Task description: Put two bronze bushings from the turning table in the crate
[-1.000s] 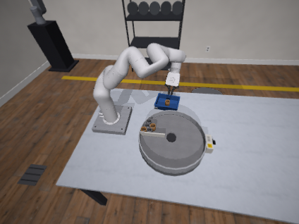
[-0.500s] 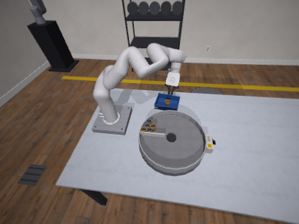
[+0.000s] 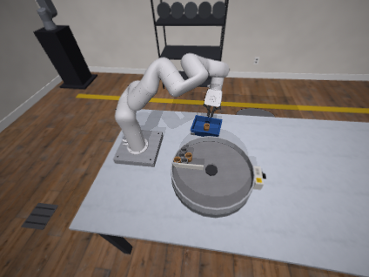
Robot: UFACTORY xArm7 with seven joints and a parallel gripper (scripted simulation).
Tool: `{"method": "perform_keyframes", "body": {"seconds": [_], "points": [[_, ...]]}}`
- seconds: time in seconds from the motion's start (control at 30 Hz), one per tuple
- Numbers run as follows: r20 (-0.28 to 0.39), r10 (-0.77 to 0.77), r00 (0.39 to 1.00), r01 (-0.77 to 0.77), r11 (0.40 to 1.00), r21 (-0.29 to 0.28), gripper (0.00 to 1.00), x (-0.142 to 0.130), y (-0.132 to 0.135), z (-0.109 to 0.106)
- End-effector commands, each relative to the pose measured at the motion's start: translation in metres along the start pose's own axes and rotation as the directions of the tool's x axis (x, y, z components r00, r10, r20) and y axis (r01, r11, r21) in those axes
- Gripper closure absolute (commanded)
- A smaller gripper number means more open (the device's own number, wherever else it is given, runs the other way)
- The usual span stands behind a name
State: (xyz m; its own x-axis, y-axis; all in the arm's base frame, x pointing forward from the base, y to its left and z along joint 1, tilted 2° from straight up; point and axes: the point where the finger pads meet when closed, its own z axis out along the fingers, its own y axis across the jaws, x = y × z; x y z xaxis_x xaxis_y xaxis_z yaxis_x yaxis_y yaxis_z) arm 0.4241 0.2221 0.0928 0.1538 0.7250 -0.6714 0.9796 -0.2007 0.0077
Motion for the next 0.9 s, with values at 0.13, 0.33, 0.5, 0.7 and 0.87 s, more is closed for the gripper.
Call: {"method": "perform_keyframes", "body": {"seconds": [0.13, 0.33, 0.5, 0.7, 0.87], "points": [[0.002, 0.004, 1.000, -0.004, 1.000, 0.001, 0.90, -0.031, -0.004, 0.026], [0.001, 0.003, 1.000, -0.003, 1.000, 0.001, 0.90, -0.060, -0.008, 0.051], [0.001, 0.003, 1.000, -0.003, 1.000, 0.001, 0.90, -0.075, -0.009, 0.064], [0.000, 0.003, 1.000, -0.003, 1.000, 0.001, 0.90, -0.113, -0.014, 0.096], [0.000, 0.003, 1.000, -0.003, 1.000, 0.001, 0.90, -0.139, -0.018, 0.118]]}}
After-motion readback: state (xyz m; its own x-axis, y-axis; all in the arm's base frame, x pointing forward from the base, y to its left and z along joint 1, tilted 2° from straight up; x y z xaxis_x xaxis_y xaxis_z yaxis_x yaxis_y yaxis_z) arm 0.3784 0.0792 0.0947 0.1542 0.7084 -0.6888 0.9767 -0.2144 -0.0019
